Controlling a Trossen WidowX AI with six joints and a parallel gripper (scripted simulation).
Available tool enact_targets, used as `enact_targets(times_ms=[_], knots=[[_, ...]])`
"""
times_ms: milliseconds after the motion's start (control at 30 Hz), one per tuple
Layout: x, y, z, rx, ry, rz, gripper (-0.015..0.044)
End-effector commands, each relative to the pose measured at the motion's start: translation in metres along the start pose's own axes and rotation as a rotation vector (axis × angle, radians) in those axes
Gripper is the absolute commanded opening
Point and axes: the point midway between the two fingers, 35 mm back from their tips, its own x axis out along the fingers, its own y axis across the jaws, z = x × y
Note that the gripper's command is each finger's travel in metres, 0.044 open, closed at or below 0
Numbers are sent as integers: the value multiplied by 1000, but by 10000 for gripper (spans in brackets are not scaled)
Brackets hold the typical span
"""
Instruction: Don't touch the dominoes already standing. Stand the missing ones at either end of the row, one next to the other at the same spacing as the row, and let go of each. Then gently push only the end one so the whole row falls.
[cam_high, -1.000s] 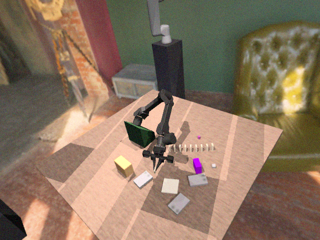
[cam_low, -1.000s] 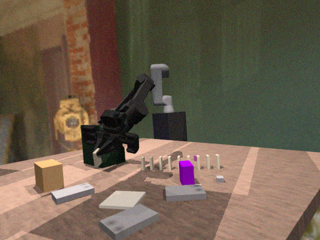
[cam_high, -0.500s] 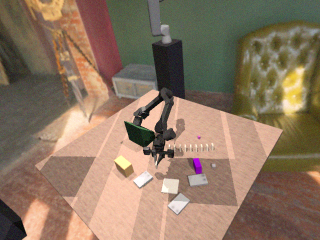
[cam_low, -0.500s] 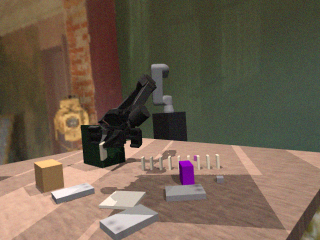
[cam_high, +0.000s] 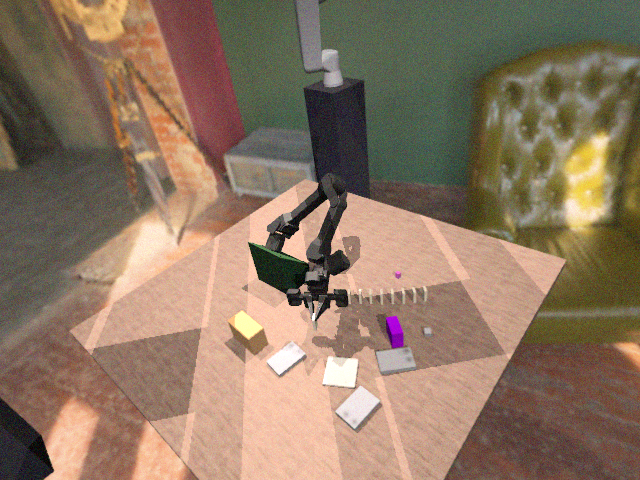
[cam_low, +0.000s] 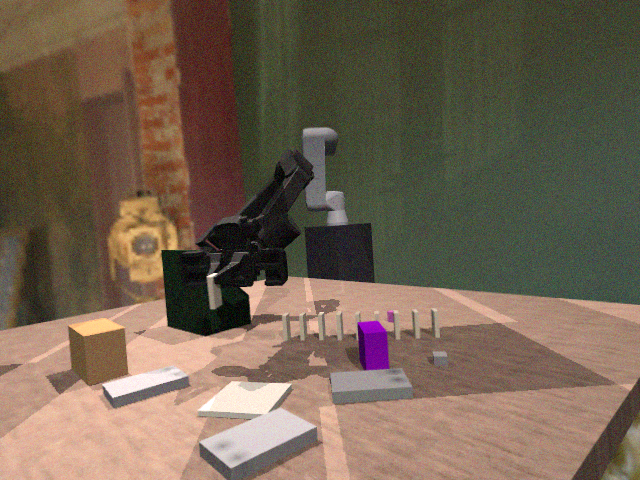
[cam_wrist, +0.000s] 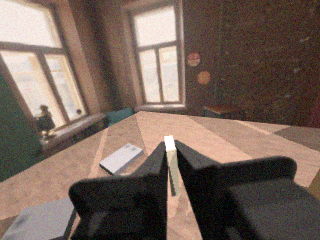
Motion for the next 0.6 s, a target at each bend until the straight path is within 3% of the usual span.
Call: enact_targets(times_ms=[0,367,567], knots=[[-1,-1,1,8,-9,-1,21],[-1,-1,0,8,-9,-1,21],[5,3,-23,8,-3,-2,21]])
